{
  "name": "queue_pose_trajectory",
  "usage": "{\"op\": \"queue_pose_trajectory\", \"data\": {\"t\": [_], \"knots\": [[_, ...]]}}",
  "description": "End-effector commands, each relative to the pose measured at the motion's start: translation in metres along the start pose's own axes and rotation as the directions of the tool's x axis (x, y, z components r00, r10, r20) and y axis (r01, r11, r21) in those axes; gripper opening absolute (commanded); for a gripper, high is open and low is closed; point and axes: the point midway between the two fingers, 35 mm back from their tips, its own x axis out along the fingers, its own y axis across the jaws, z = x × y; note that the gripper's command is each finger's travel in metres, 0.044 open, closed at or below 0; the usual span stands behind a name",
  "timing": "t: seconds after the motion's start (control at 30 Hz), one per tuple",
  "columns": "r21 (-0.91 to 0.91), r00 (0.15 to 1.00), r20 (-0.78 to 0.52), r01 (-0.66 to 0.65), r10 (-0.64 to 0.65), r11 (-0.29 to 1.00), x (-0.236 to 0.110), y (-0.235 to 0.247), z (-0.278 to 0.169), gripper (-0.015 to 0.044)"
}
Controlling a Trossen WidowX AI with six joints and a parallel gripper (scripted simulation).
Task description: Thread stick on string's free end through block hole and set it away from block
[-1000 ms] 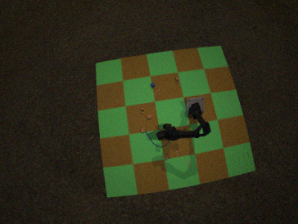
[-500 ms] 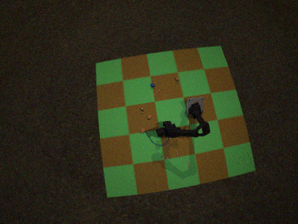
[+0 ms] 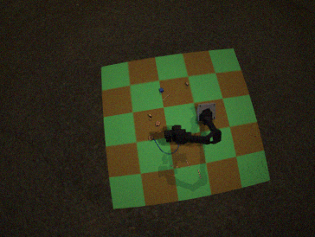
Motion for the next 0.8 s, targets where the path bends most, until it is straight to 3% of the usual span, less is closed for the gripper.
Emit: {"op": "queue_pose_trajectory", "data": {"t": [0.0,0.17,0.37,0.57,0.77], "knots": [[-0.007,1.0,-0.008,0.002,-0.002,1.0,-0.018,-0.002,-0.002,0.0124],[-0.064,1.0,-0.003,-0.012,0.011,0.998,-0.015,0.001,0.0,0.0124],[-0.568,1.0,-0.001,-0.008,0.009,0.823,-0.015,0.001,0.009,0.0124],[-0.917,1.0,0.002,-0.001,0.007,0.4,-0.015,0.001,0.019,0.0124],[-0.99,1.0,0.003,0.003,0.004,-0.144,-0.015,0.0,0.029,0.0124]]}}
